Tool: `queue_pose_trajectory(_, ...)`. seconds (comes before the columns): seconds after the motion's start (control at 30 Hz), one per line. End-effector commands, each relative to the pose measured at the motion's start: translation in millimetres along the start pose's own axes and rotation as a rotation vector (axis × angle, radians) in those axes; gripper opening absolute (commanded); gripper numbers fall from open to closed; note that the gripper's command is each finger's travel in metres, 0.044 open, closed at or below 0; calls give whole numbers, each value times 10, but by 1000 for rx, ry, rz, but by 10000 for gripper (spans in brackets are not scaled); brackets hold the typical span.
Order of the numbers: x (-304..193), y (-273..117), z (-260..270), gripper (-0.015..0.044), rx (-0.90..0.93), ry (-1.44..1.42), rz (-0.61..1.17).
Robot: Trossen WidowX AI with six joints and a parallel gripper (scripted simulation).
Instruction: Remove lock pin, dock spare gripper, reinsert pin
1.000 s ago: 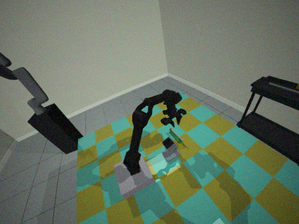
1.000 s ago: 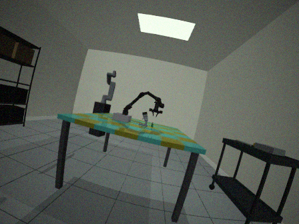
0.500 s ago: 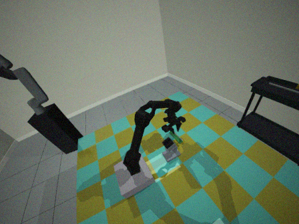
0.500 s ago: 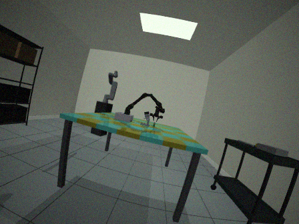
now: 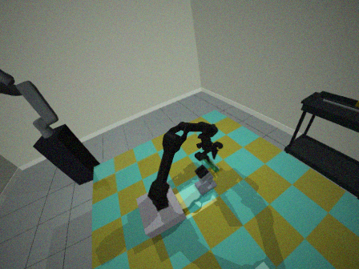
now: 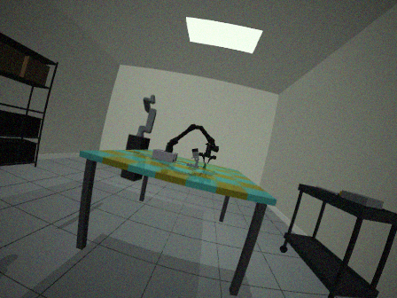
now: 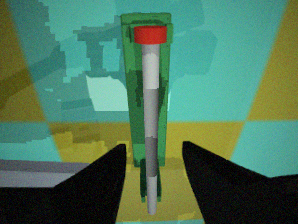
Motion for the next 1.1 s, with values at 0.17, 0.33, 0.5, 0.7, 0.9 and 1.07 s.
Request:
queue_pose_trajectory(0.17, 32, 131, 6, 180, -2, 3, 1)
queue_pose_trajectory(0.33, 50, 211, 13, 180, -2, 3, 1)
queue_pose_trajectory(0.5, 68, 291, 22, 180, -2, 3, 1)
queue_pose_trajectory(0.7, 73, 314, 24, 127, -2, 3, 1)
queue_pose_trajectory(0.9, 73, 314, 24, 9, -2, 3, 1)
queue_pose_trajectory(1.07, 73, 314, 28, 0, -2, 3, 1)
Point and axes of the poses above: the point midway between the two fingers, 35 mm back from their tips, its own y axis out along the fingers, its own z axis across the jaws, x = y × z, the point moved 8 cm from there along -y, back along the fingers, and after that the axes turned 1 degree about y, right-handed, at the moved point
